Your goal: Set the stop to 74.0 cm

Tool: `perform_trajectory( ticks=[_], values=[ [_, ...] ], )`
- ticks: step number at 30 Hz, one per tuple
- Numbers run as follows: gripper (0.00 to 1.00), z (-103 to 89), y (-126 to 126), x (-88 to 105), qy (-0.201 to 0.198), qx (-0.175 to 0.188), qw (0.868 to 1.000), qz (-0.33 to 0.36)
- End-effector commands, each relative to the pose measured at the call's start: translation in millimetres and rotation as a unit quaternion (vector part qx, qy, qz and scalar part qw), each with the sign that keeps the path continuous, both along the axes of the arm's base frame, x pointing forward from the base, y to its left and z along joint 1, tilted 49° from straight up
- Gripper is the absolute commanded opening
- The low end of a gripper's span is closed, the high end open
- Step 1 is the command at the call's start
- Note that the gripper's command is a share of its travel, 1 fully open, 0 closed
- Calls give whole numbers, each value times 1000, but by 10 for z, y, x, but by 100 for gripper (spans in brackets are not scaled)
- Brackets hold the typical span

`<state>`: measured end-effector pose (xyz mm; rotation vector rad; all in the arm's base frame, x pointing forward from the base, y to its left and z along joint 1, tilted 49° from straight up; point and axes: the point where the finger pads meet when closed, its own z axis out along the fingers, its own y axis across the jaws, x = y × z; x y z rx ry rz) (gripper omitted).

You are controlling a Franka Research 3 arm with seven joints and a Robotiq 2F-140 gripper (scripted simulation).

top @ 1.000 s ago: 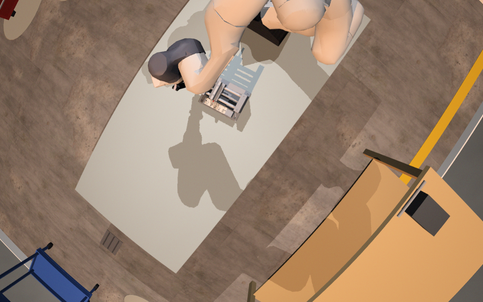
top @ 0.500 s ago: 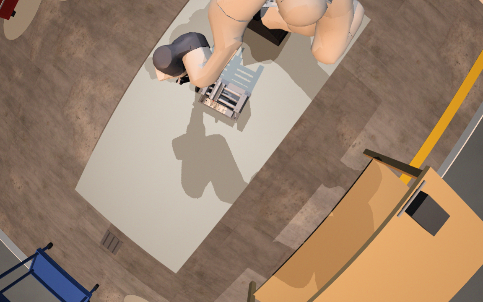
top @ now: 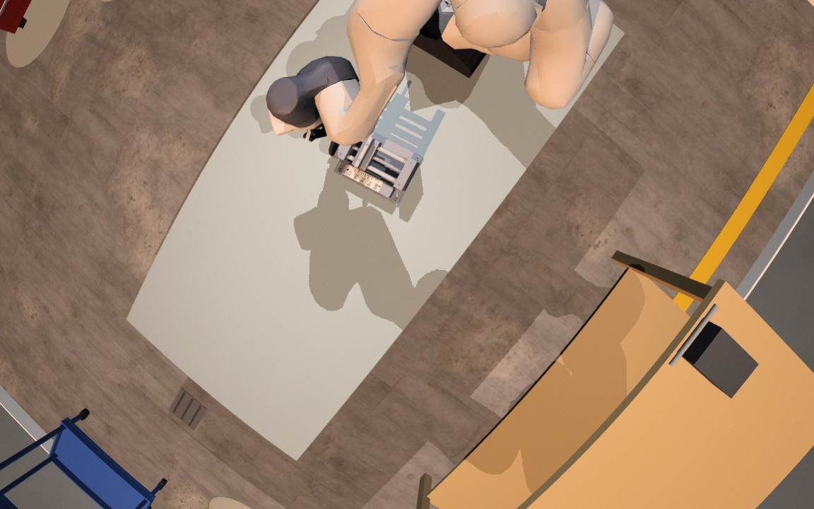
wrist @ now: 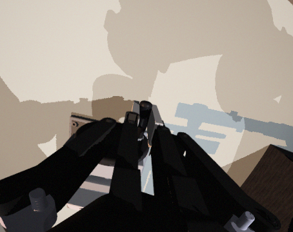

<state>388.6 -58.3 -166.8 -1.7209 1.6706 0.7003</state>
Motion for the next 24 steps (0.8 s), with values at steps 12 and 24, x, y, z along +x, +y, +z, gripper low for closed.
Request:
perform_trajectory(
  ticks=[12, 24],
  values=[
    [4, -120, 153, 213, 0, -2, 1000, -1],
    [4, -119, 163, 359, 0, -2, 1000, -1]
  ],
)
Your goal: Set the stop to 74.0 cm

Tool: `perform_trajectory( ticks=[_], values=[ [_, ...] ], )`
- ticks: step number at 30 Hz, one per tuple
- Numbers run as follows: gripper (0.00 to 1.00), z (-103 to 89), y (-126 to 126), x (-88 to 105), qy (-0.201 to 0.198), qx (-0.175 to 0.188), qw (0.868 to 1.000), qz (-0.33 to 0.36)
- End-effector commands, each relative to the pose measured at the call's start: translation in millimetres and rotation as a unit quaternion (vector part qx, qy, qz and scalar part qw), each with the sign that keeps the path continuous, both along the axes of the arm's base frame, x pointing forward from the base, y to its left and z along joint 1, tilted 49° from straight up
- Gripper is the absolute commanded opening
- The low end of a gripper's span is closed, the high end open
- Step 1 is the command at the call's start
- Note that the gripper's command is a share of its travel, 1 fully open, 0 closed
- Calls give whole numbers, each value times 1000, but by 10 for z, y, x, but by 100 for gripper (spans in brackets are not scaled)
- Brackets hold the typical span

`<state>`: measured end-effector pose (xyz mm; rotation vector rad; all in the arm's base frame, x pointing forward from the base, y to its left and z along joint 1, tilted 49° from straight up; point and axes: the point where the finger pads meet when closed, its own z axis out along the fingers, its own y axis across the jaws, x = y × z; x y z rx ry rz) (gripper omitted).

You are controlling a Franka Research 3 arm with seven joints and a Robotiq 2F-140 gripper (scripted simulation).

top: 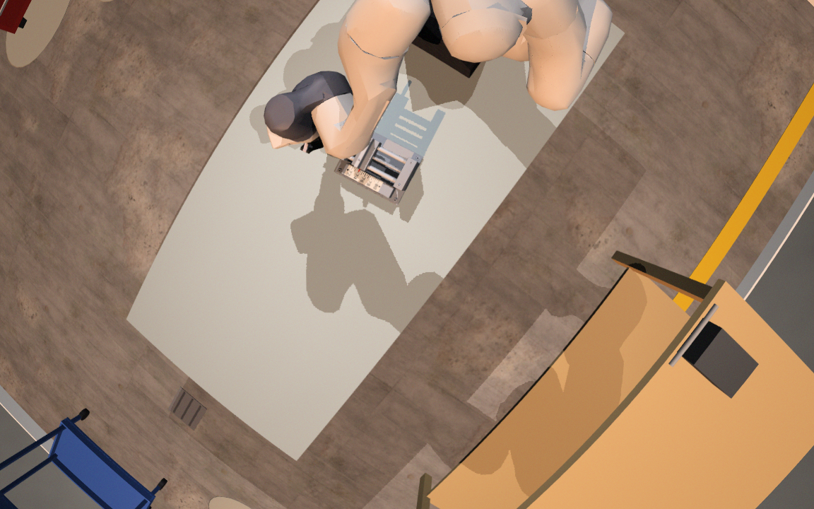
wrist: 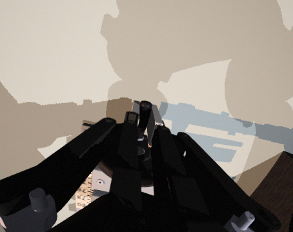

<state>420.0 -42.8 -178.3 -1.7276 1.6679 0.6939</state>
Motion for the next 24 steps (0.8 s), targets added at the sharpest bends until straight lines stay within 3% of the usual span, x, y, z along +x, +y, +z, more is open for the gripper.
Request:
perform_trajectory(
  ticks=[1, 24],
  values=[
    [4, -2, 8, 57, 2, 1, 1000, -3],
    [4, 50, -39, 204, 2, 1, 1000, -3]
  ],
)
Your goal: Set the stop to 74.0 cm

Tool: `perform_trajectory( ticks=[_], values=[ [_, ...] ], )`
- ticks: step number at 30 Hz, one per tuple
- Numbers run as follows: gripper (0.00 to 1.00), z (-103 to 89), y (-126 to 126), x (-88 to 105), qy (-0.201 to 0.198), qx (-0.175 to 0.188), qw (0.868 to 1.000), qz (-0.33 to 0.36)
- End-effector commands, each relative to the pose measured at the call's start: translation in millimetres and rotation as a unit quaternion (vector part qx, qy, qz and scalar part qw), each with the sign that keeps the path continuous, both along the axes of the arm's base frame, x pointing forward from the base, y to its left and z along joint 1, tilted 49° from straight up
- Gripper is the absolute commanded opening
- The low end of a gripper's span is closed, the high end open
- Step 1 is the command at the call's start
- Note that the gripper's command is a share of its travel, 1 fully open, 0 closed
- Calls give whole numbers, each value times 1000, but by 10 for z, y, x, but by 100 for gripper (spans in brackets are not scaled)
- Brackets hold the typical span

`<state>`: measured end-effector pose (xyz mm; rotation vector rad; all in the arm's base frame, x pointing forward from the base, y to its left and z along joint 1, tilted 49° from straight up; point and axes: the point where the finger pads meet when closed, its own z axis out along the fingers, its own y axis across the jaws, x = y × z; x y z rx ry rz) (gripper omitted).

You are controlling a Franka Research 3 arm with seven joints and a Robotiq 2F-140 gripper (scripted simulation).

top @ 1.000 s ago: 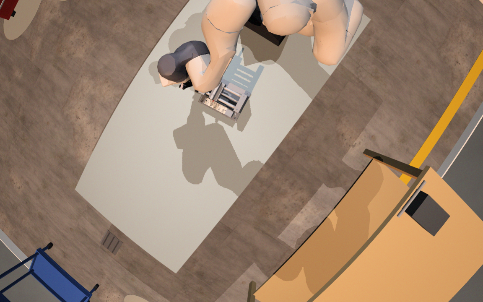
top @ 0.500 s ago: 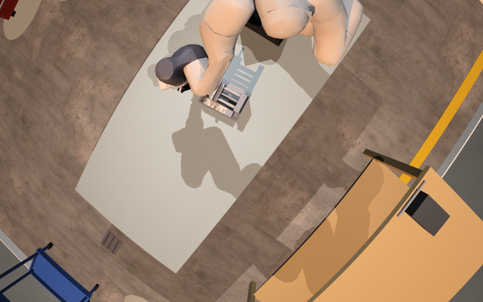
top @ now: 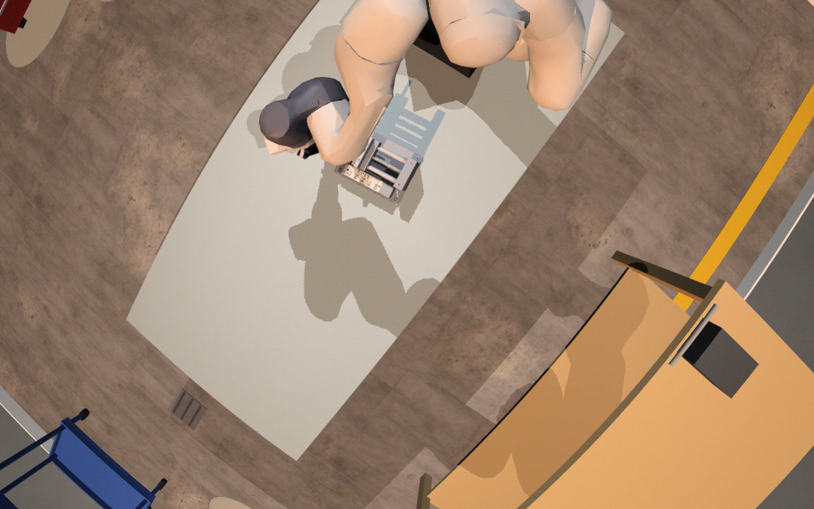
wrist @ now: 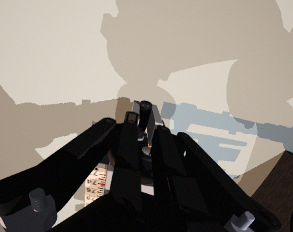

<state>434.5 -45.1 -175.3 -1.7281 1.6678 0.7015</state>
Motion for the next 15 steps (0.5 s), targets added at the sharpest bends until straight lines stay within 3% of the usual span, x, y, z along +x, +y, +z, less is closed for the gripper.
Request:
perform_trajectory(
  ticks=[1, 15],
  values=[
    [4, 21, -18, 61, 0, -1, 1000, -4],
    [4, 27, -23, 72, 0, 0, 1000, -4]
  ],
)
